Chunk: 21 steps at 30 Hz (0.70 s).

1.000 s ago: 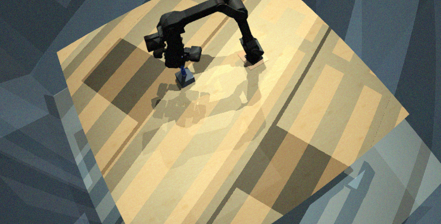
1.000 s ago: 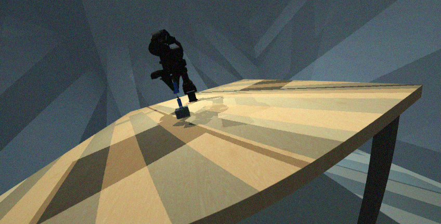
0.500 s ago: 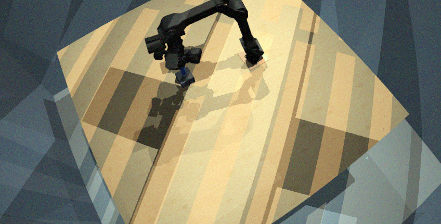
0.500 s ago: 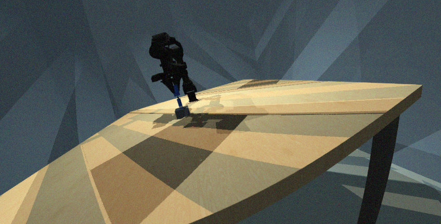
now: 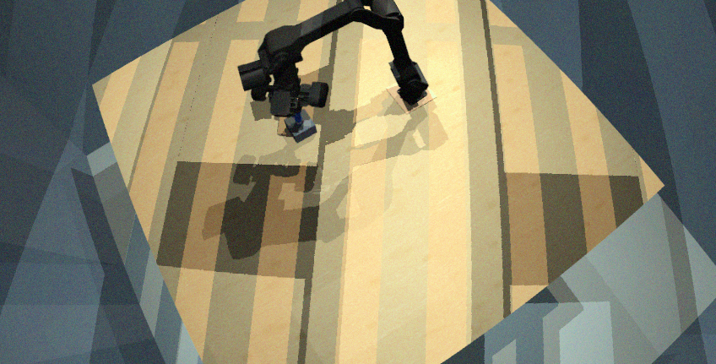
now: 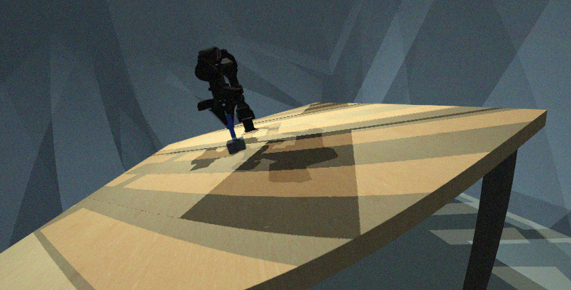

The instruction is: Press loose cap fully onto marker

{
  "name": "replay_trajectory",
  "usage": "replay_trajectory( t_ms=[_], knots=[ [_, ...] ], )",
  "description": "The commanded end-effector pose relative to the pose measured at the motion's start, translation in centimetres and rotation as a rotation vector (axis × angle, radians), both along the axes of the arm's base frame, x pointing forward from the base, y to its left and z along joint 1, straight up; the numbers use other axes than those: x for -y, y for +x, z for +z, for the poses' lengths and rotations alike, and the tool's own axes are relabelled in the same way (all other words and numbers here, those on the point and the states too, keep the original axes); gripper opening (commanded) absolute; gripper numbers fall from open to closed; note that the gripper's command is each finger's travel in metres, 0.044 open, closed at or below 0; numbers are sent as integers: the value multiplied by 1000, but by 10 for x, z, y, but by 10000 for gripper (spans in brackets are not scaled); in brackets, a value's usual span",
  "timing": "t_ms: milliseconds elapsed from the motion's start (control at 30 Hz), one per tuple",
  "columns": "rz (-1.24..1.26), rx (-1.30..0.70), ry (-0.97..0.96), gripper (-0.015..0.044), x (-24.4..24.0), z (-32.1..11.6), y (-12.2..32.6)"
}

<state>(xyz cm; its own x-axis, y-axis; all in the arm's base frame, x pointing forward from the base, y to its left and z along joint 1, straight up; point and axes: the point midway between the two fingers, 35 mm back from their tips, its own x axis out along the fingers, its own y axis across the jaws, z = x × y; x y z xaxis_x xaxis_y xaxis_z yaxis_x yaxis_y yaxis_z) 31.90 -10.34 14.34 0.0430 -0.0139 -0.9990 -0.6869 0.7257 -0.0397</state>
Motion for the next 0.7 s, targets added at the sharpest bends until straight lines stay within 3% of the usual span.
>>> replay_trajectory(
  t_ms=[0,667],
  knots=[
    [5,-14,6,0,0,-14,0],
    [5,-14,6,0,-1,-37,-1]
  ],
)
